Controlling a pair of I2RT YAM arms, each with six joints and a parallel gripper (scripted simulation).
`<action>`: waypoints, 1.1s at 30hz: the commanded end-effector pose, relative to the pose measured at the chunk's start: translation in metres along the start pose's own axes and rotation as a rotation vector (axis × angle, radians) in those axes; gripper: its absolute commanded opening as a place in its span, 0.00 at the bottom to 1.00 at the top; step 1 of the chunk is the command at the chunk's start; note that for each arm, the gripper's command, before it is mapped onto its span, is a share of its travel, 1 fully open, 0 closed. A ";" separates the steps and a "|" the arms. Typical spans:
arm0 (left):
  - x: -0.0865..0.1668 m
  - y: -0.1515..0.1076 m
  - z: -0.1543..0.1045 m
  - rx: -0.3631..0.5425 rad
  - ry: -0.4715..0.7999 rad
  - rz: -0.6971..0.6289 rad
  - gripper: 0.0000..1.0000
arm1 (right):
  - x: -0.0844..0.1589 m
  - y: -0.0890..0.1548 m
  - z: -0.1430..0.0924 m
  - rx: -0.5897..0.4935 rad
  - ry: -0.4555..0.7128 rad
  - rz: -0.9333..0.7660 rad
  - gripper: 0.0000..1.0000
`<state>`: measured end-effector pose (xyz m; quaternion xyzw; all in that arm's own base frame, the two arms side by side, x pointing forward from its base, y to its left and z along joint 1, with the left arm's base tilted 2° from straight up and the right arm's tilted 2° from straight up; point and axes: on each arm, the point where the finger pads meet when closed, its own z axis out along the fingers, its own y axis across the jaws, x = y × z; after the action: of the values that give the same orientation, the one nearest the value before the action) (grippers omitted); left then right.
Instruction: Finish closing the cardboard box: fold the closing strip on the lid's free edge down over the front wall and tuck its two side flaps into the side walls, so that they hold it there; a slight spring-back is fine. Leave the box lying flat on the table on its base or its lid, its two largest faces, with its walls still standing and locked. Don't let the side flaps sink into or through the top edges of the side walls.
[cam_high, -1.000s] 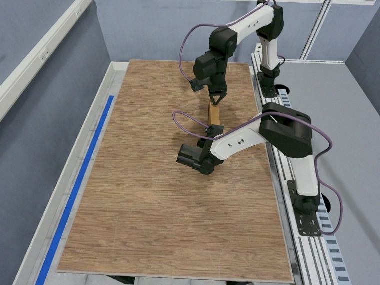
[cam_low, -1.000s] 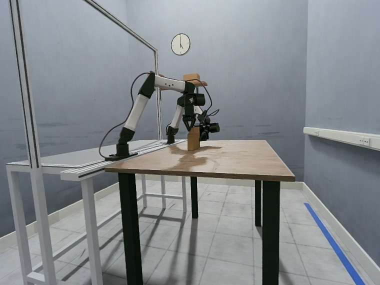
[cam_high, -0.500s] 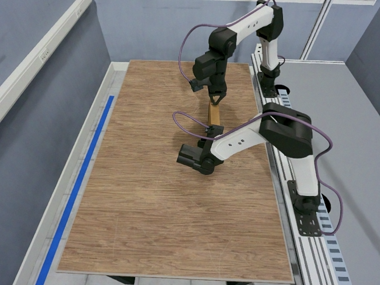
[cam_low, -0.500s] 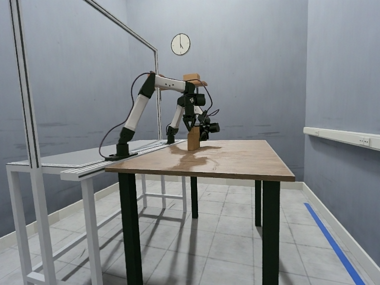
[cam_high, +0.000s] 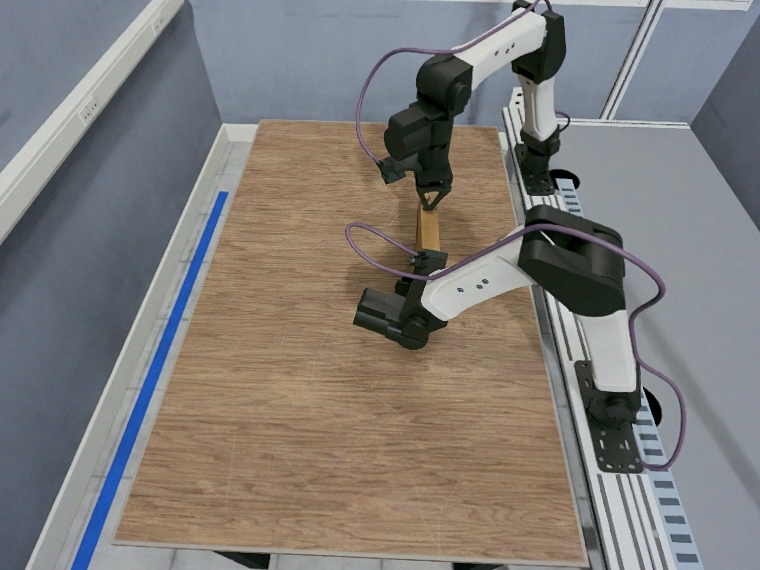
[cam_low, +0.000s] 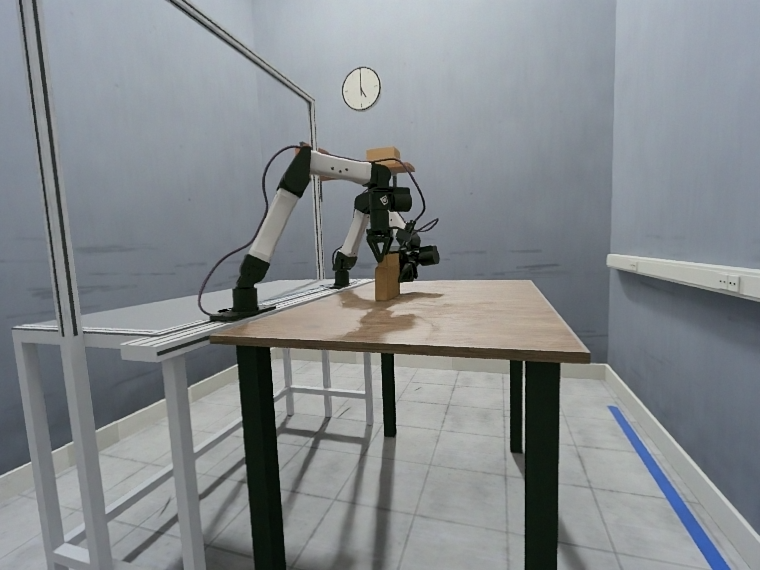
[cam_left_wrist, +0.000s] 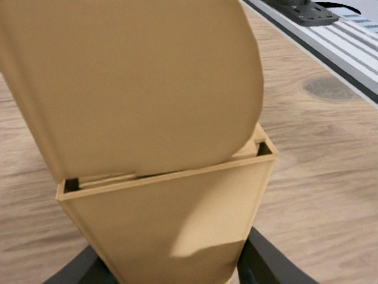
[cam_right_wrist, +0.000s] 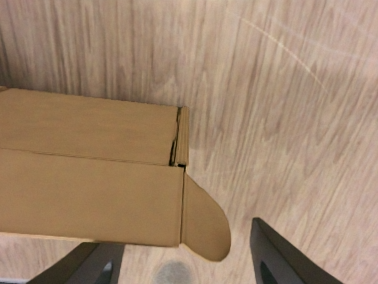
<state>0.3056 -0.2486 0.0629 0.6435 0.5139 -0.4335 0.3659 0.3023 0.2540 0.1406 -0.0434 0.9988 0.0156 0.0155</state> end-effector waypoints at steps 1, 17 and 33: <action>-0.015 -0.001 -0.002 -0.008 -0.004 0.052 0.45 | 0.004 -0.005 0.010 0.022 0.041 0.000 0.54; -0.015 -0.001 -0.002 -0.008 -0.004 0.052 0.45 | -0.004 -0.001 0.002 0.003 0.014 -0.001 0.54; -0.015 -0.001 -0.002 -0.008 -0.004 0.052 0.45 | -0.005 -0.003 0.003 0.006 0.019 0.001 0.54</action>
<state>0.3056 -0.2486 0.0629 0.6435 0.5139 -0.4335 0.3659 0.3057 0.2531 0.1401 -0.0437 0.9988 0.0146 0.0144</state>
